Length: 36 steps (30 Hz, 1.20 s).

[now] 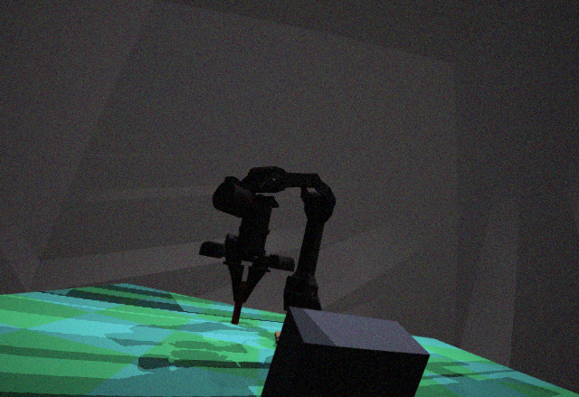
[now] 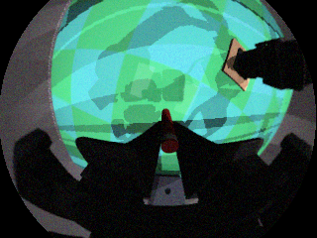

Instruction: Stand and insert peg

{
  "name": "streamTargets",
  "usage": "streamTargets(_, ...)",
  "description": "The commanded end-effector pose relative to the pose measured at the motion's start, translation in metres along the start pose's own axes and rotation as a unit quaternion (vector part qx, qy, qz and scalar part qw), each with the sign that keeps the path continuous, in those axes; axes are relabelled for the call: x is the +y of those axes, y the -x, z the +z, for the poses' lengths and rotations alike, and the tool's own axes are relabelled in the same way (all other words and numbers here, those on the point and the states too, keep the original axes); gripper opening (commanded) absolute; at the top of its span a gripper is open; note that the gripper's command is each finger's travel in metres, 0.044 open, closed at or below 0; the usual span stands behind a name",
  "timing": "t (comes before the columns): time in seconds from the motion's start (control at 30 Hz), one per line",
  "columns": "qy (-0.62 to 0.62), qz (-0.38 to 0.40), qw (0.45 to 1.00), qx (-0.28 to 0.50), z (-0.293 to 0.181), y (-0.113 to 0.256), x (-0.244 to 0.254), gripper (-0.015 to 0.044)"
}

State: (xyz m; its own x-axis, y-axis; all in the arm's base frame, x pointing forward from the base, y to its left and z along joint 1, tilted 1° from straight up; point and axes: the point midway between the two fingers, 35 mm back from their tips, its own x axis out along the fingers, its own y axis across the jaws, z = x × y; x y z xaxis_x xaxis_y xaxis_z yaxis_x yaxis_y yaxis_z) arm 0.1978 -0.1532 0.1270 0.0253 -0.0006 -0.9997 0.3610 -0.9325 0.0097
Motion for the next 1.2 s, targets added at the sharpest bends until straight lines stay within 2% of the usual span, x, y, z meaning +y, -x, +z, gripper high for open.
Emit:
streamTargets(0.0, -0.002, 0.006, 1.0, 0.001, 0.0, 0.016, 0.0, 0.0)
streamTargets(0.2, -0.001, 0.006, 1.0, 0.001, -0.001, 0.027, -0.001, 0.0)
streamTargets(1.17, 0.068, 0.056, 0.992, 0.095, -0.034, 0.009, 0.008, 0.0)
